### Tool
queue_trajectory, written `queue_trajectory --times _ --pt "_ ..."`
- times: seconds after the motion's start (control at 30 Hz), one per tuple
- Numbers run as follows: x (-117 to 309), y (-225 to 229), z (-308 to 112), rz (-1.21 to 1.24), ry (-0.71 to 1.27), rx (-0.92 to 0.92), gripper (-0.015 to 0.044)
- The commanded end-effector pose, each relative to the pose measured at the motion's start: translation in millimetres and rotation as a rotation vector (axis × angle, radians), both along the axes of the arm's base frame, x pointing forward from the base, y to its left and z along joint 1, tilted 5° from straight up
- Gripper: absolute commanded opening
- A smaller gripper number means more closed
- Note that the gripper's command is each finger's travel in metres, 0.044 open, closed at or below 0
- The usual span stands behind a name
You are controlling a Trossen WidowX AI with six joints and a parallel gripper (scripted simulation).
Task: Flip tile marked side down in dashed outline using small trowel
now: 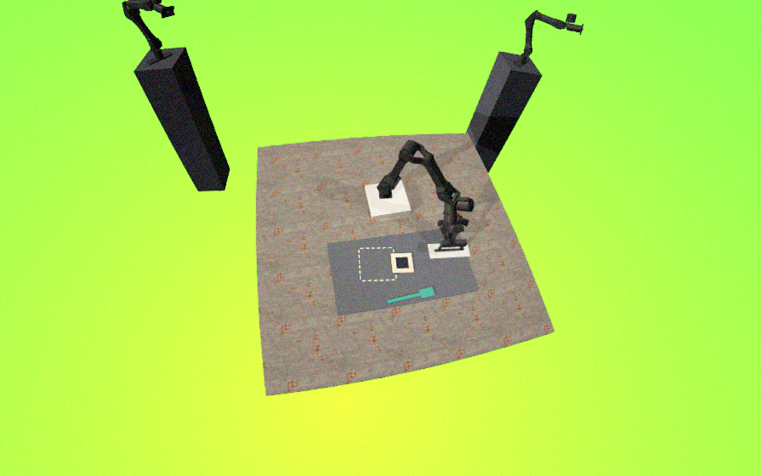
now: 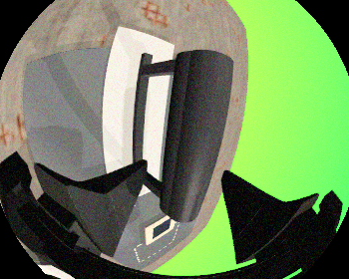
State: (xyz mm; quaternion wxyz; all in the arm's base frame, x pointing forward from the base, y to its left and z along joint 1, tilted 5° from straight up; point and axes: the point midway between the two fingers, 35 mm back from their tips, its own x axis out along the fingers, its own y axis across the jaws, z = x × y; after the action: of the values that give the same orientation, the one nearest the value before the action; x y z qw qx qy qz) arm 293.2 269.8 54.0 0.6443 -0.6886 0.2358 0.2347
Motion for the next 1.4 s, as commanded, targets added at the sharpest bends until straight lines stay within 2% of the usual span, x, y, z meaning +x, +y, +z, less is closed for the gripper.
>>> queue_trajectory --times 0.0,0.5,0.73,1.37 --pt "6 1 -5 0.004 0.003 0.000 0.0300" --pt "24 1 -19 0.007 -0.002 -0.001 0.0300" --pt "24 1 -19 0.007 -0.002 -0.001 0.0116" --pt "24 1 -19 0.007 -0.002 -0.001 0.0000"
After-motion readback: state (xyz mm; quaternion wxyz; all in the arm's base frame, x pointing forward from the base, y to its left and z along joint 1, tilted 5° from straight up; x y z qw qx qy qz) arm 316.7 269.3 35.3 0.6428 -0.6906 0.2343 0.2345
